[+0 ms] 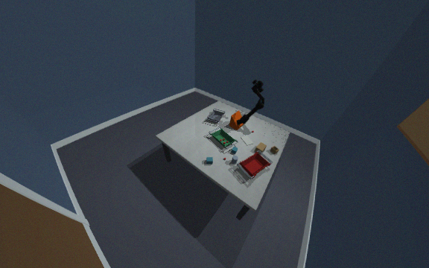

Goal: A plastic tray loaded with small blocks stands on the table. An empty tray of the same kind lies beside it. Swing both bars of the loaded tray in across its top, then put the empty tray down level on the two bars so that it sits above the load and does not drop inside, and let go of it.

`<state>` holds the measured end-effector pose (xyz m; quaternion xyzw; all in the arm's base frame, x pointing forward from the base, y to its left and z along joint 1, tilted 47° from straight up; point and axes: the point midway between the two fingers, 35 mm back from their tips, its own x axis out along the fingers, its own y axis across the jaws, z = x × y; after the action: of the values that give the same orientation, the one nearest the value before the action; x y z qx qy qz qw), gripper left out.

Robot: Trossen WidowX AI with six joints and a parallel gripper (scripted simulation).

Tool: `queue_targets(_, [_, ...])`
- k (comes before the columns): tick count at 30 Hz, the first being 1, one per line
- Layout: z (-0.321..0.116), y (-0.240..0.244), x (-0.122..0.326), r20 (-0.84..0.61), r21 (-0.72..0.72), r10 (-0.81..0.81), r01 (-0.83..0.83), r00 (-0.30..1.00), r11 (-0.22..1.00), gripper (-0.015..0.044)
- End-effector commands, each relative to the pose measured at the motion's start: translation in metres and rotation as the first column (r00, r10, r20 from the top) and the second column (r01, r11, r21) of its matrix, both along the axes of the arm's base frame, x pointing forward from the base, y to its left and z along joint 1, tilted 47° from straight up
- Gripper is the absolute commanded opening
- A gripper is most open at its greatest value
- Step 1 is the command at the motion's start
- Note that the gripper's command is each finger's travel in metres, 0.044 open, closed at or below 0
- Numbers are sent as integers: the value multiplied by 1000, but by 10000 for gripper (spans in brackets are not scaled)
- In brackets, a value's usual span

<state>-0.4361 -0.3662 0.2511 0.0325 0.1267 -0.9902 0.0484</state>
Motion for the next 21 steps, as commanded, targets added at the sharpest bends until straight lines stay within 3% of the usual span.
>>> queue_targets(1, [-36,-54,40,91,108,175,-185,980,977,88])
queue_targets(10, [-100,-143,150,295,266,481,-554,826,789,88])
queue_targets(21, [-176,-192,313,556,328,664,-866,499,376,88])
